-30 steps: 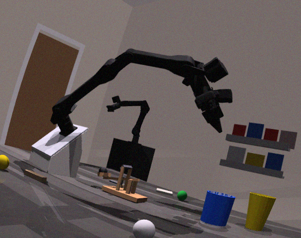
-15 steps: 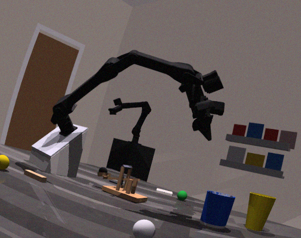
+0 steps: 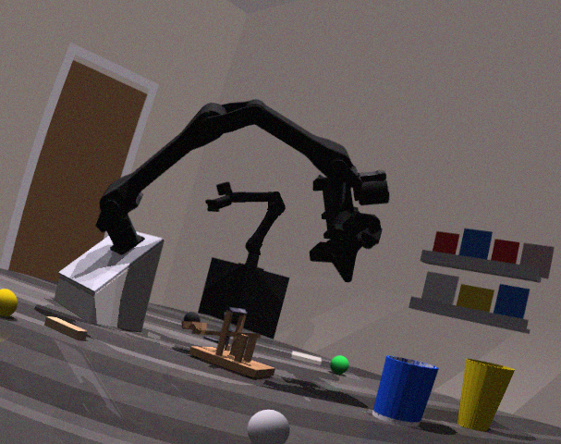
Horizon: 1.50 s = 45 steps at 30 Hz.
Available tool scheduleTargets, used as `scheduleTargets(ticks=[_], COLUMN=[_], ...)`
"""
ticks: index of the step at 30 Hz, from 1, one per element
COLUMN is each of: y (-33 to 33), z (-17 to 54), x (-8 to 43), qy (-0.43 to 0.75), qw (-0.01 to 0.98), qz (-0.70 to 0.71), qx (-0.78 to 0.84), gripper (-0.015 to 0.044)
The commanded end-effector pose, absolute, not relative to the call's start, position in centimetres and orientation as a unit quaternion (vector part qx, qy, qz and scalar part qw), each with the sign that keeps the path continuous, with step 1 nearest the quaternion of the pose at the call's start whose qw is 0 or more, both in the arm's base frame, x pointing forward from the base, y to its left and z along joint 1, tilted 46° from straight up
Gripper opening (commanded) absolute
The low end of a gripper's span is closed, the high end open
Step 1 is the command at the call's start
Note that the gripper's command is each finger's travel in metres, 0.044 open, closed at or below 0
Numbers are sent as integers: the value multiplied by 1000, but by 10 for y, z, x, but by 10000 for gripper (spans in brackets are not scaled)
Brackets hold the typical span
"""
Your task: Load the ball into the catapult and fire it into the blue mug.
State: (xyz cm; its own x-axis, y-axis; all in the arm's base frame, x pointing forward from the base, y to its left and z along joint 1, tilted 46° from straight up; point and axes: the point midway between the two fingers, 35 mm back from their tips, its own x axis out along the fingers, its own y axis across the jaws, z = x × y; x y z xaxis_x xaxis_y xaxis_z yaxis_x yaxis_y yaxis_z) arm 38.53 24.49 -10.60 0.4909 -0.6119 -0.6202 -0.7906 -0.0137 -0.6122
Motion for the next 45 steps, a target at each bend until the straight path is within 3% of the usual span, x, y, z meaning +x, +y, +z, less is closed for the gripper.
scheduleTargets(ticks=[1, 39, 45], y=[232, 103, 98], z=[-118, -104, -101], x=[357, 175, 171], qy=[502, 420, 415], qw=[426, -185, -208], qz=[108, 190, 189], qx=[-745, -868, -865], gripper=[0, 0, 0])
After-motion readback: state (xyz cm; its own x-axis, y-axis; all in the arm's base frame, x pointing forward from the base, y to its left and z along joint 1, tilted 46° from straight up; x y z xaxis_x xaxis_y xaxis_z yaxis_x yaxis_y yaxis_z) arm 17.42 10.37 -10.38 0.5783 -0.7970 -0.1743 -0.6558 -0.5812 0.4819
